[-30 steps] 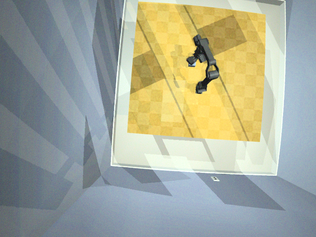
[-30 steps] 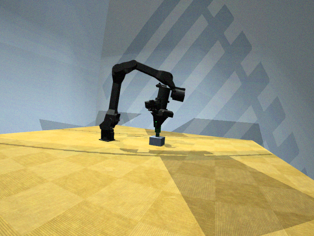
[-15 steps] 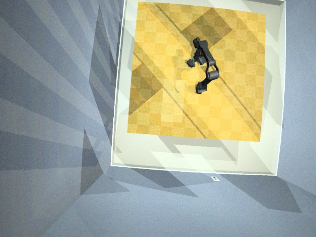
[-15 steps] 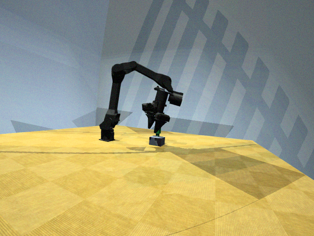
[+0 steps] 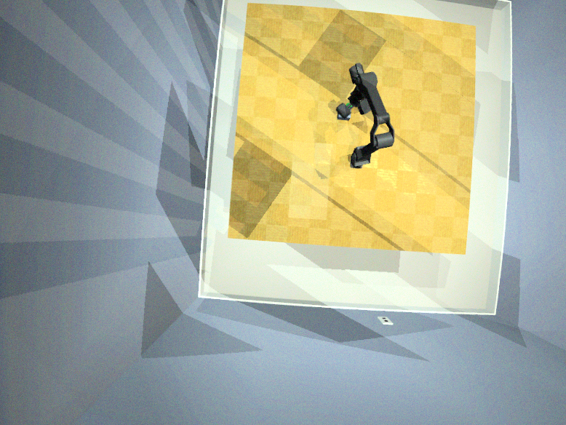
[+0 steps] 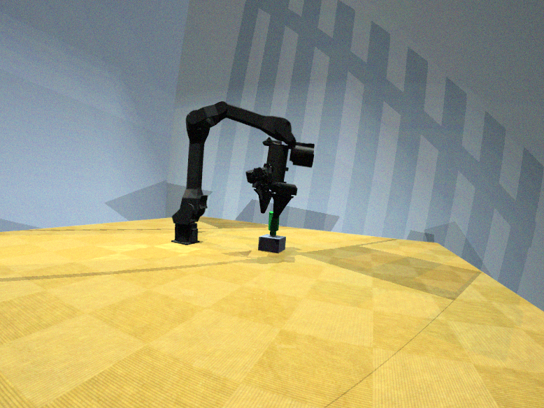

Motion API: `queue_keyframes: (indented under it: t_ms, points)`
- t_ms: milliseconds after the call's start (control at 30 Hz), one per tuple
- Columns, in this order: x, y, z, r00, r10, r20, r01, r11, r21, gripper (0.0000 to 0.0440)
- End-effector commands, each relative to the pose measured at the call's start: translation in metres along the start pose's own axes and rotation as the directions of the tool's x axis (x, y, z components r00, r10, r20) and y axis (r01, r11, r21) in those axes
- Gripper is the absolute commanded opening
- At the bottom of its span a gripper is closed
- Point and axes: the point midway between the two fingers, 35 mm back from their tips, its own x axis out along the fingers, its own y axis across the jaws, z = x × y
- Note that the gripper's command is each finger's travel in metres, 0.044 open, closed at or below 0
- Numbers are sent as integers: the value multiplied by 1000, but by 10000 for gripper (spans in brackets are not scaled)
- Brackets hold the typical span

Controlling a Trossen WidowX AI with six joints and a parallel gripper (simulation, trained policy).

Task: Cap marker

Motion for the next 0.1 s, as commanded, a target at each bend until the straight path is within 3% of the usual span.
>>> queue_keyframes:
  t_ms: [0,67]
  points:
    - [-9,0,-1,1000,9,-25,-8,1000,1,440]
    - [-13,1,-1,999,15,-37,-15,1000,1,440]
